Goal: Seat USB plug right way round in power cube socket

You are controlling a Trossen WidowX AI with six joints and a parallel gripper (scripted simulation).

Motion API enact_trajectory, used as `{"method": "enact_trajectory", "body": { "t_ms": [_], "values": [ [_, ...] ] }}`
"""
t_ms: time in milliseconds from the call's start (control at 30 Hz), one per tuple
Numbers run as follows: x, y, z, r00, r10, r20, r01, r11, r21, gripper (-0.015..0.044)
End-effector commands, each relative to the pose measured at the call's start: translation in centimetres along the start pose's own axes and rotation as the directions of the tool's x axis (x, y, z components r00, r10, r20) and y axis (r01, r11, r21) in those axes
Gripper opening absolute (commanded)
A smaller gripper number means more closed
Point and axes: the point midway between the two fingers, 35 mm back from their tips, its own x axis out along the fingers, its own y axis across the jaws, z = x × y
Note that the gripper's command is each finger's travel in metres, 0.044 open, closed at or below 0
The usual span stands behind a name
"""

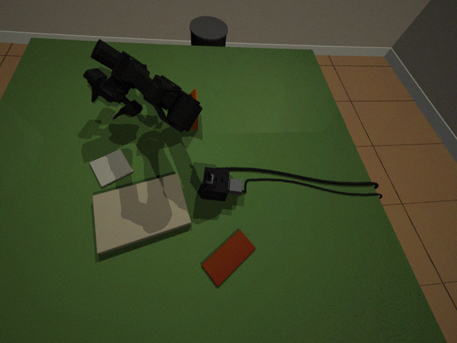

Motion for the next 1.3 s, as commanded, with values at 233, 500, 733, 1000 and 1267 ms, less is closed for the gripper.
{"method": "enact_trajectory", "body": {
  "t_ms": [233, 500, 733, 1000, 1267],
  "values": [
    [1.2, -0.3, 1.6, 0.997, 0.064, 0.048, -0.072, 0.981, 0.182, 0.044],
    [3.9, -0.5, 6.0, 0.958, 0.229, 0.17, -0.282, 0.848, 0.448, 0.044],
    [6.3, 0.6, 10.5, 0.885, 0.39, 0.256, -0.462, 0.654, 0.599, 0.044],
    [7.8, 3.5, 16.9, 0.75, 0.572, 0.333, -0.606, 0.391, 0.692, 0.044],
    [6.9, 9.4, 21.3, 0.55, 0.774, 0.315, -0.612, 0.116, 0.782, 0.044]
  ]
}}
